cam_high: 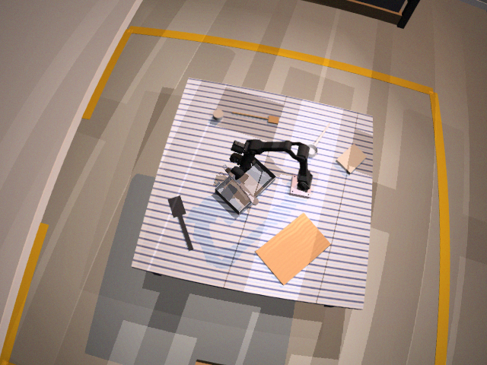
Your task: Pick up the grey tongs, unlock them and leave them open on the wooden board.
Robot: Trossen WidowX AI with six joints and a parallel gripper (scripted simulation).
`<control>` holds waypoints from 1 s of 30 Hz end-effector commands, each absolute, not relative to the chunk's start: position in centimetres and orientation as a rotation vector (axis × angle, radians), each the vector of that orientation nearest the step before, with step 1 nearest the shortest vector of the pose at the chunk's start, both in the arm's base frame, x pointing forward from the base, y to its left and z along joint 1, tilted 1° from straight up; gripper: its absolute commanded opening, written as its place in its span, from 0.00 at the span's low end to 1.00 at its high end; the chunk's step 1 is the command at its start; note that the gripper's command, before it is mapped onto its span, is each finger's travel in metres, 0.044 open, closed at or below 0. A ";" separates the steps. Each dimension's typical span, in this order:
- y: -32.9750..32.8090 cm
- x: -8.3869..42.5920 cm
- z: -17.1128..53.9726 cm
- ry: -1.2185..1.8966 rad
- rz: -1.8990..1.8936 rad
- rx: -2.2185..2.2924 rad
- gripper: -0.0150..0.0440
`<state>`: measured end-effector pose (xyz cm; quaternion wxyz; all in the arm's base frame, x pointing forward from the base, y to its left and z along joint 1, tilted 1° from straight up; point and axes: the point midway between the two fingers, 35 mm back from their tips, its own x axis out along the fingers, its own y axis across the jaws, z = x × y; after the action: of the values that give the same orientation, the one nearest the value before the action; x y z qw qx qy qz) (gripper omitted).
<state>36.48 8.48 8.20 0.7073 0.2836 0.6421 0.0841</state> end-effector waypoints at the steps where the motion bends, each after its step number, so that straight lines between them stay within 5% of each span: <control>1: 8.8 36.6 7.5 1.429 0.180 0.630 0.69; 30: 11.1 37.3 3.4 1.428 0.182 0.632 0.69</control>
<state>37.29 10.92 3.99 0.7070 0.2843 0.6420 0.0849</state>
